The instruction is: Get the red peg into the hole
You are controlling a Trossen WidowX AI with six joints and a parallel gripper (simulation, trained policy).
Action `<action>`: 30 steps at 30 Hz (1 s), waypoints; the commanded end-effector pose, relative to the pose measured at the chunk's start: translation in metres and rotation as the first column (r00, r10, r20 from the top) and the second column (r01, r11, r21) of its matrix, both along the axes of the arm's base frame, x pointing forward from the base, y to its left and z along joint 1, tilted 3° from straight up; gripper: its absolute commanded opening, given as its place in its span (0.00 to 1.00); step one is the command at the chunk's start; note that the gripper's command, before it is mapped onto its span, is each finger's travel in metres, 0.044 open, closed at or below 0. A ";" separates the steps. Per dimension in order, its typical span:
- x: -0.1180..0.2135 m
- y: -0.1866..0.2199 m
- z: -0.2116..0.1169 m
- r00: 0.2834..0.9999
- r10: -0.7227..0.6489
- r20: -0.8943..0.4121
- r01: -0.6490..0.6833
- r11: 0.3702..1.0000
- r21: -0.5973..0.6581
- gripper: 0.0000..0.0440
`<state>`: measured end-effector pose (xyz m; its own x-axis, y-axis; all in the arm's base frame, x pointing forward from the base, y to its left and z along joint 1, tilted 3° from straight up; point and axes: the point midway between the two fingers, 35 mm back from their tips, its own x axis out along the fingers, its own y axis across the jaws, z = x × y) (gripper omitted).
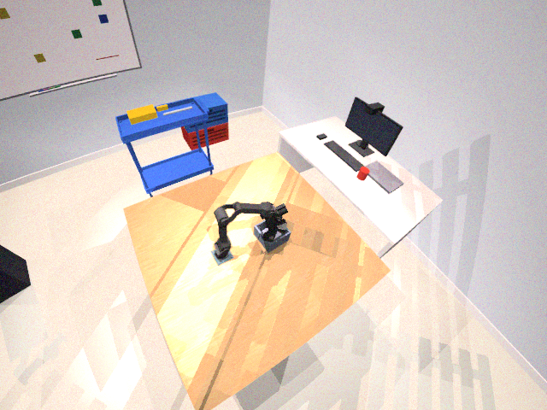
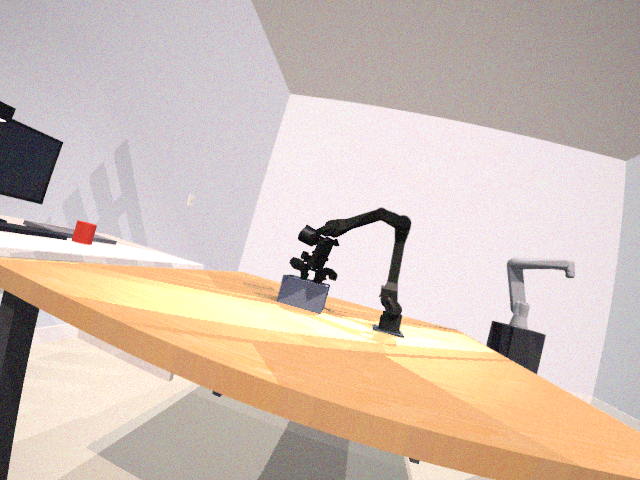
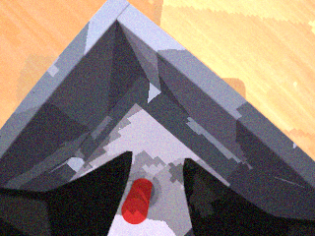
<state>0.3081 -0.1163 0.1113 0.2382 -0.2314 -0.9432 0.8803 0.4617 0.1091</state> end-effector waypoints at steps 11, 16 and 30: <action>0.016 -0.014 0.013 0.998 0.062 -0.031 -0.063 0.998 -0.012 0.39; 0.019 -0.021 0.014 0.996 0.075 -0.048 -0.076 0.997 -0.013 0.40; 0.019 -0.042 0.019 0.992 0.087 -0.087 -0.090 0.996 -0.029 0.42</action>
